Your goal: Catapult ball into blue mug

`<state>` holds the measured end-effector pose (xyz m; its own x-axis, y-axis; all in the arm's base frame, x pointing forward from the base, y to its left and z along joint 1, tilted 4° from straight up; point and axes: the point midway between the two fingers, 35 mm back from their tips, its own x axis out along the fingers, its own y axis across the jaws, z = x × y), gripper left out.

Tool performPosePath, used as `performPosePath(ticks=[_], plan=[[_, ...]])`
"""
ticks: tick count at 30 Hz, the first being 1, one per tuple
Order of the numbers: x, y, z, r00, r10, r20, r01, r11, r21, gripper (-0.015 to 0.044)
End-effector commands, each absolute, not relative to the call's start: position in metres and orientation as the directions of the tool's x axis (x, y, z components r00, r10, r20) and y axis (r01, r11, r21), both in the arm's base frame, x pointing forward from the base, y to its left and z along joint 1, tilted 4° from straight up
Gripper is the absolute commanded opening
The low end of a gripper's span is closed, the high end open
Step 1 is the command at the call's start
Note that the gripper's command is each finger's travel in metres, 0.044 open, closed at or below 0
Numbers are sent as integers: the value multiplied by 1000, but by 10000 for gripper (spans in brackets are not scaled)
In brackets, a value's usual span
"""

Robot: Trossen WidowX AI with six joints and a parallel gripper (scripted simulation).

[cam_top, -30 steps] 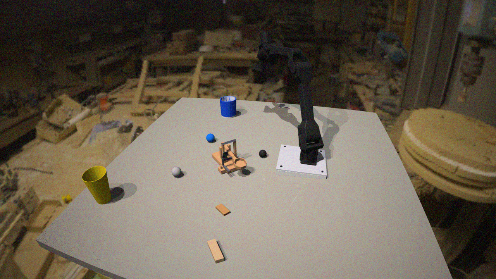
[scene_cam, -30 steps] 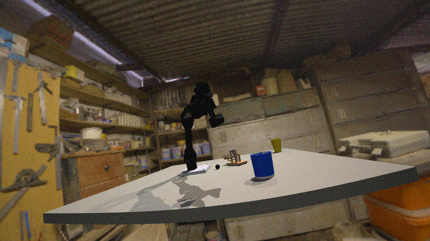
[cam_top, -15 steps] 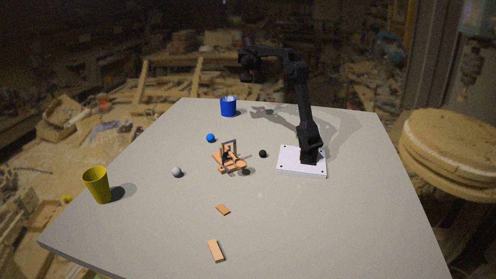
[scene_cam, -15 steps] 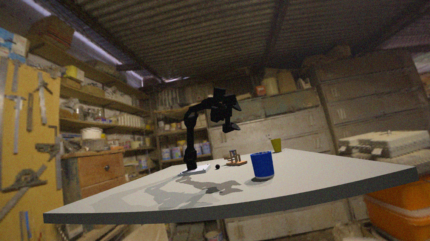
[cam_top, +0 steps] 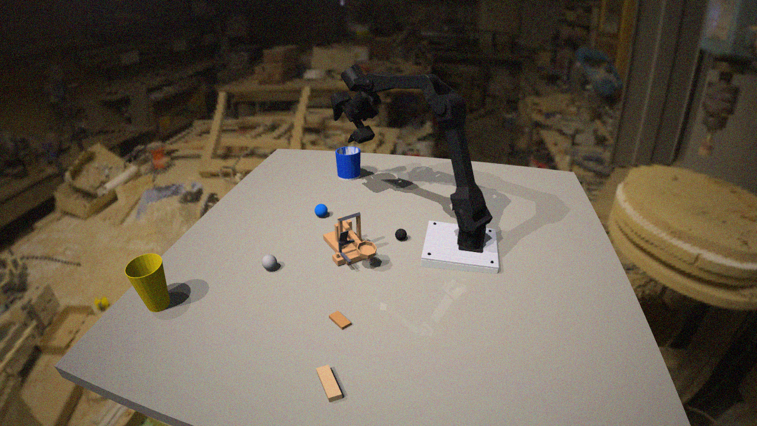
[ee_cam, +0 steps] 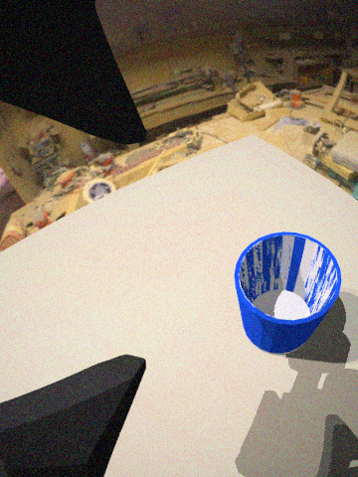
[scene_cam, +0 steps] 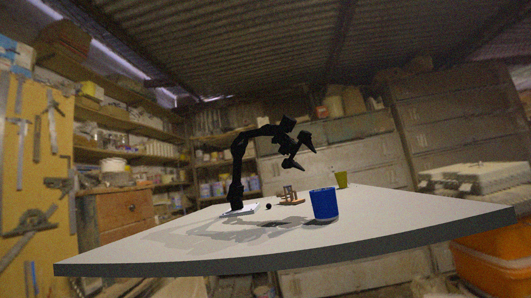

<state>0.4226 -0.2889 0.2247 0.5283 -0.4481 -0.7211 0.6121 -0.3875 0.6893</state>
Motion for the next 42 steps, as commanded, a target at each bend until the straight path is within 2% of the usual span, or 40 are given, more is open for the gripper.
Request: performPosePath(ticks=[1,12,22,32,42], plan=[[428,-259,212,513,-388,-766,699,-328,635,440],[432,-173,183,429,-236,-872,883,-93,459,440],[418,-99,163,309,-129,-942,943,169,286,440],[390,-33,148,161,-61,-985,890,440,118,440],[352,22,139,1,-41,-999,735,677,-27,440]])
